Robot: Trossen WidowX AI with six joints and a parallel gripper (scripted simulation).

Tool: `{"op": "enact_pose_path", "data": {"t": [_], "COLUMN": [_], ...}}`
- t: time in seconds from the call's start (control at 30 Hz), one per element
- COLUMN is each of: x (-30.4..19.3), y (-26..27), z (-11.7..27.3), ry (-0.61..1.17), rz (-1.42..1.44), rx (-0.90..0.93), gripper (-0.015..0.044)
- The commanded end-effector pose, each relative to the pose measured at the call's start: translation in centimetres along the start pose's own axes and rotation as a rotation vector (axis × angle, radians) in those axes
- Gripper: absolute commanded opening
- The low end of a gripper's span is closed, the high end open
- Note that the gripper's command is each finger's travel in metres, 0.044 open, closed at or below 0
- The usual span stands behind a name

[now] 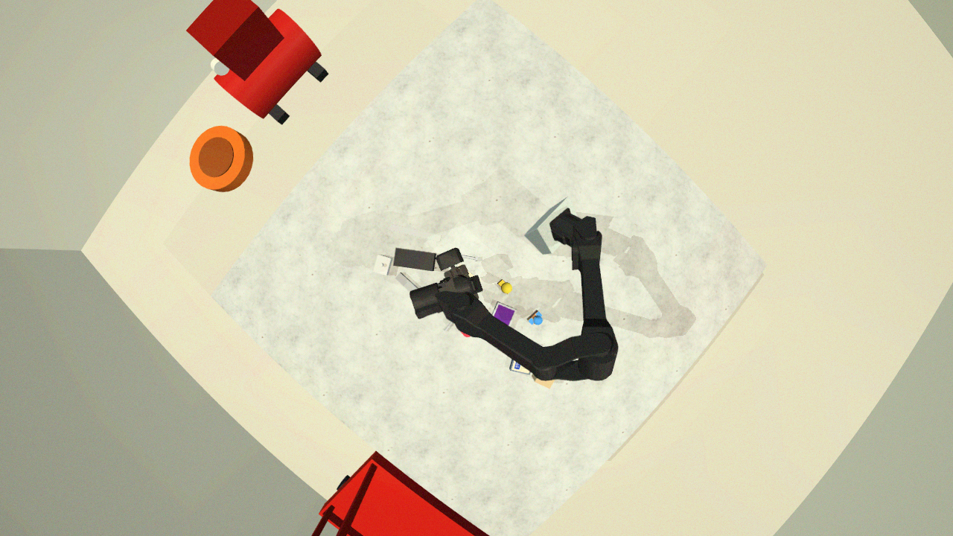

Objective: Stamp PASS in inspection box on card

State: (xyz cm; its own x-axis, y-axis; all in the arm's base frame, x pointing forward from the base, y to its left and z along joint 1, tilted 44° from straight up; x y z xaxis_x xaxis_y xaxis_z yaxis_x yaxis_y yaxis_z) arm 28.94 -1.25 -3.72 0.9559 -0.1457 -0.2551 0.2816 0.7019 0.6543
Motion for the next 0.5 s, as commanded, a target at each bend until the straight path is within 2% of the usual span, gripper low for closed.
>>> {"op": "enact_pose_path", "data": {"t": [0.0,0.47], "x": [0.01,0.00], "y": [0.01,0.00], "z": [-0.10,-0.37], "ry": [-0.002,-0.002], "rz": [-0.006,-0.006], "rx": [0.004,0.004], "gripper": [0.0000,0.0000]}}
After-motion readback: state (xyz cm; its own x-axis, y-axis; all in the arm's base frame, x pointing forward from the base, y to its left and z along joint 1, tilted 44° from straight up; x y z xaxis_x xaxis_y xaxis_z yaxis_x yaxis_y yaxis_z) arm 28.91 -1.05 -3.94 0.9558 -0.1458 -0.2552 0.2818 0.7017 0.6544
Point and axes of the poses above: the point midway between the two fingers, 35 mm back from their tips, its own z axis back along the fingers, its own y axis across the jaws, x = y × z, the point moved 8 cm from there along z, back along the fingers, and after that the axes turned 1 degree about -z, right-handed, at the moved point
